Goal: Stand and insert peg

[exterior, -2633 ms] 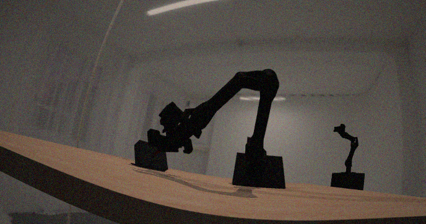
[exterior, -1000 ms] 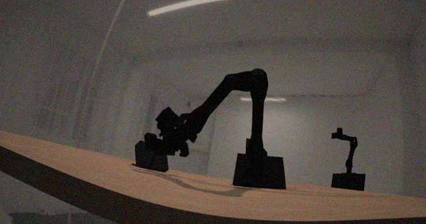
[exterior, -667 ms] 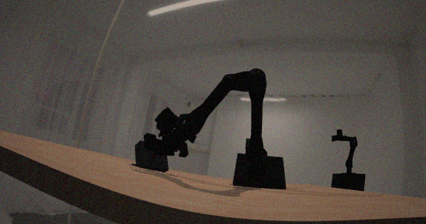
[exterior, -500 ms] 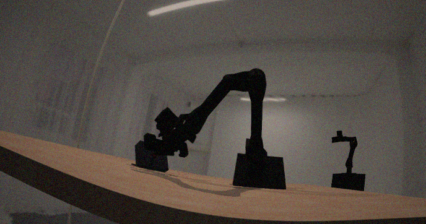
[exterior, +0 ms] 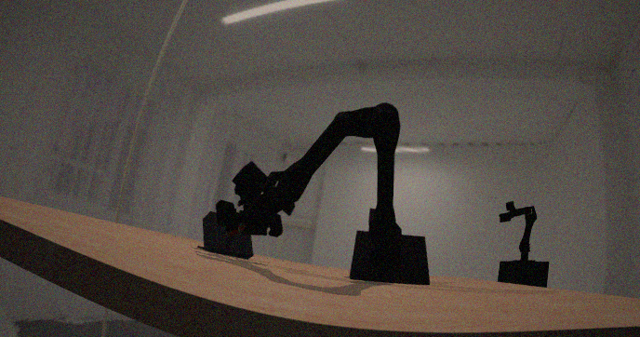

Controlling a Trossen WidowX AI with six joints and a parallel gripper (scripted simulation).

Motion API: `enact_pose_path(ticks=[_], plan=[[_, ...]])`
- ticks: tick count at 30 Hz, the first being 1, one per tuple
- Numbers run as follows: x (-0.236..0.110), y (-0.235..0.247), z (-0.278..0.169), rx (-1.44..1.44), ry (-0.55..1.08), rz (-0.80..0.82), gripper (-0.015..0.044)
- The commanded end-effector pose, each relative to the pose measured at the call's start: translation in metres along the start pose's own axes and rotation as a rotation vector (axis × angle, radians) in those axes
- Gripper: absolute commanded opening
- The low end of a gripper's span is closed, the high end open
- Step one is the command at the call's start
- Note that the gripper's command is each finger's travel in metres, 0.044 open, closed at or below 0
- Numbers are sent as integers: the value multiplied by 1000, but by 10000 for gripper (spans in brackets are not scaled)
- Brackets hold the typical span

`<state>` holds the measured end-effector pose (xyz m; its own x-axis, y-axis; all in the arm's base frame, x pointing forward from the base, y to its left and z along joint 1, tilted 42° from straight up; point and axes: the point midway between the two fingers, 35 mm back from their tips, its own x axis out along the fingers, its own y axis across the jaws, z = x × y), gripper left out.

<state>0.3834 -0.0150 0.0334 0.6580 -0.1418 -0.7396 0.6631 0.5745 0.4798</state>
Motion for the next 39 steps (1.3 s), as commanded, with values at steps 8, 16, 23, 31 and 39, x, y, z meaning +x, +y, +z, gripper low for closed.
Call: enact_pose_path(ticks=[8, 16, 23, 31, 39], plan=[[-5, 1, 0, -1, 0, 0, 440], [-14, 2, 1, -1, 0, 1, 440], [-22, 3, 2, -2, 0, 1, 440], [-31, 4, 2, -3, 0, 2, 440], [-40, 6, 2, -4, 0, 3, 440]])
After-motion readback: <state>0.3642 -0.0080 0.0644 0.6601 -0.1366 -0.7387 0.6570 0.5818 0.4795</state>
